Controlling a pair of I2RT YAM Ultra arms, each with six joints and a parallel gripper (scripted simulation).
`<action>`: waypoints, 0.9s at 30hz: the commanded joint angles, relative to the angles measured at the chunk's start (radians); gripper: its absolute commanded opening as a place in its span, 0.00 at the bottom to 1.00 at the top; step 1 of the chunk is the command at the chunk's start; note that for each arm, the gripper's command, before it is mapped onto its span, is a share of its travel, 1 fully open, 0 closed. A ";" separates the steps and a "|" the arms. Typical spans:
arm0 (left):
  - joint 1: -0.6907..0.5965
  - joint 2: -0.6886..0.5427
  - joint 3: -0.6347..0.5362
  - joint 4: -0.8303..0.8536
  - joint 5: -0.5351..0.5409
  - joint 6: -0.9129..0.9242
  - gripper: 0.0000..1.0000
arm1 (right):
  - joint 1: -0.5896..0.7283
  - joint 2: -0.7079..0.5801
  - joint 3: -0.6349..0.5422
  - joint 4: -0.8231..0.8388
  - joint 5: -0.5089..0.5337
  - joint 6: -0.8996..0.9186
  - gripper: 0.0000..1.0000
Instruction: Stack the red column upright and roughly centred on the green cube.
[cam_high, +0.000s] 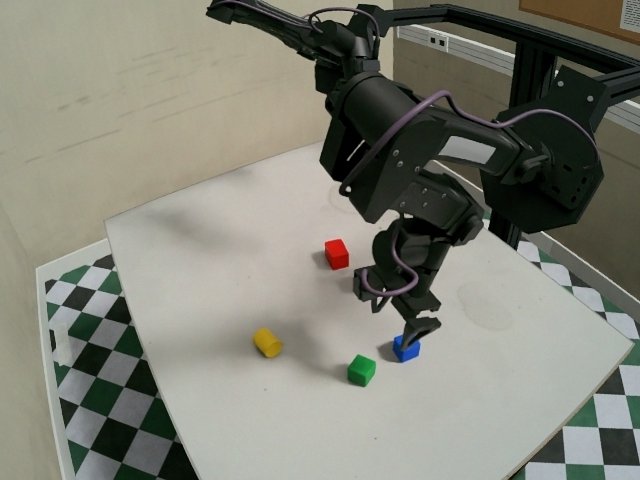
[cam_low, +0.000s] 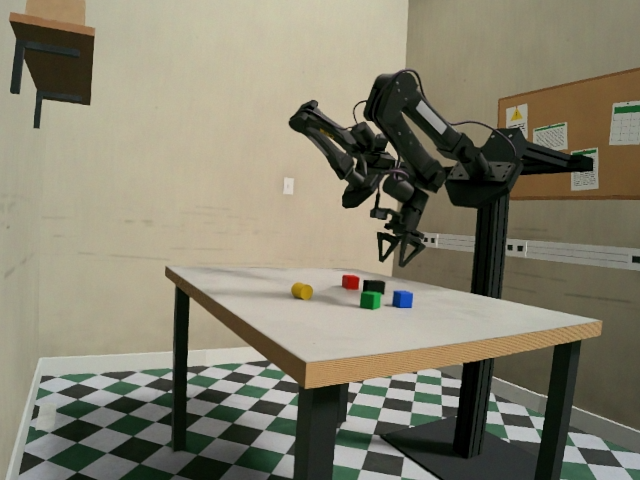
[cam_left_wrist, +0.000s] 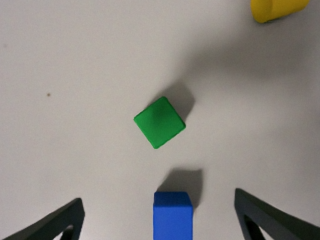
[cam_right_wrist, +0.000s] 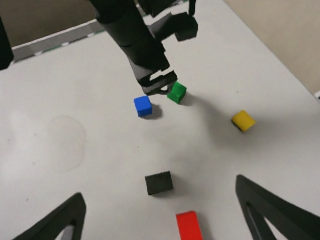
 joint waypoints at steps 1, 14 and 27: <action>-0.005 -0.014 0.003 -0.025 -0.007 -0.010 1.00 | 0.027 -0.024 0.023 -0.014 0.000 0.000 1.00; -0.011 -0.024 0.014 -0.043 0.003 -0.004 0.89 | 0.020 -0.015 0.013 -0.015 0.000 0.000 1.00; -0.116 0.110 0.121 -0.257 0.337 0.359 0.64 | 0.020 -0.015 0.013 -0.015 0.000 0.000 1.00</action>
